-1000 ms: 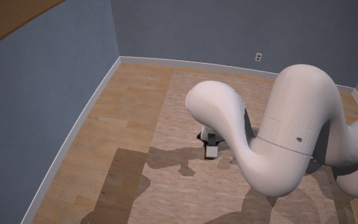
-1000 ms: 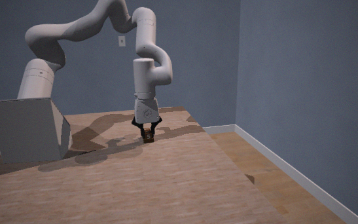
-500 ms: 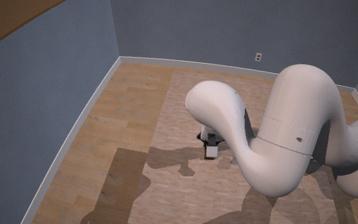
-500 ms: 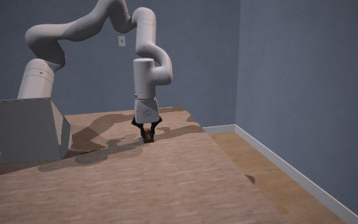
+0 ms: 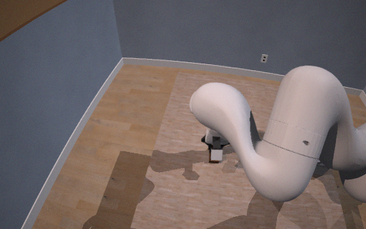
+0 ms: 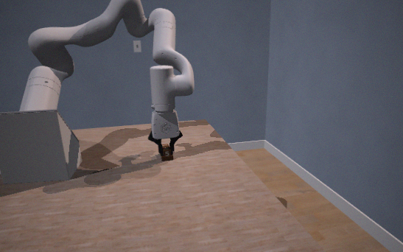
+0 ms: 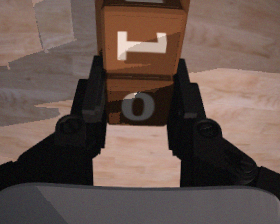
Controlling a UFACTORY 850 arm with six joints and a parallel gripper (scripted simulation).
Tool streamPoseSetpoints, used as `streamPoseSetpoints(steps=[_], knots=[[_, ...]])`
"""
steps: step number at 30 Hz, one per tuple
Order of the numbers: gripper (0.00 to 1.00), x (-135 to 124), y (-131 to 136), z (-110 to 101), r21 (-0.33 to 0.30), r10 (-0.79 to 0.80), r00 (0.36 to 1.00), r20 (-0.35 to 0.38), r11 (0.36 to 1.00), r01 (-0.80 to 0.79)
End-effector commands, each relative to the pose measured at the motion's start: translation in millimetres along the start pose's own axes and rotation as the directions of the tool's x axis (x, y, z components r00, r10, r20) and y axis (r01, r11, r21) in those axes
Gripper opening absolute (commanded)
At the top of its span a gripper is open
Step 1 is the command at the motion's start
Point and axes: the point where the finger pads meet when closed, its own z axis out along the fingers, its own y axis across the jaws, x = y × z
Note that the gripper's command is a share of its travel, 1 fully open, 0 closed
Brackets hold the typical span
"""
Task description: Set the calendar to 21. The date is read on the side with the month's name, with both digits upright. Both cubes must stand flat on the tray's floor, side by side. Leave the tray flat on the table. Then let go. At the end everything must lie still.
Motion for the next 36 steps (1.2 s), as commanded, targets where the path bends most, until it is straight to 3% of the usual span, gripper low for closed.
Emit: streamPoseSetpoints(steps=[1, 24, 36], knots=[[0.29, -0.2, 0.7, -0.5, -0.001, 0.0, 1.0, 0.0, 1.0, 0.0], [0.29, -0.2, 0.7, -0.5, -0.001, 0.0, 1.0, 0.0, 1.0, 0.0], [0.45, -0.2, 0.7, -0.5, -0.001, 0.0, 1.0, 0.0, 1.0, 0.0]])
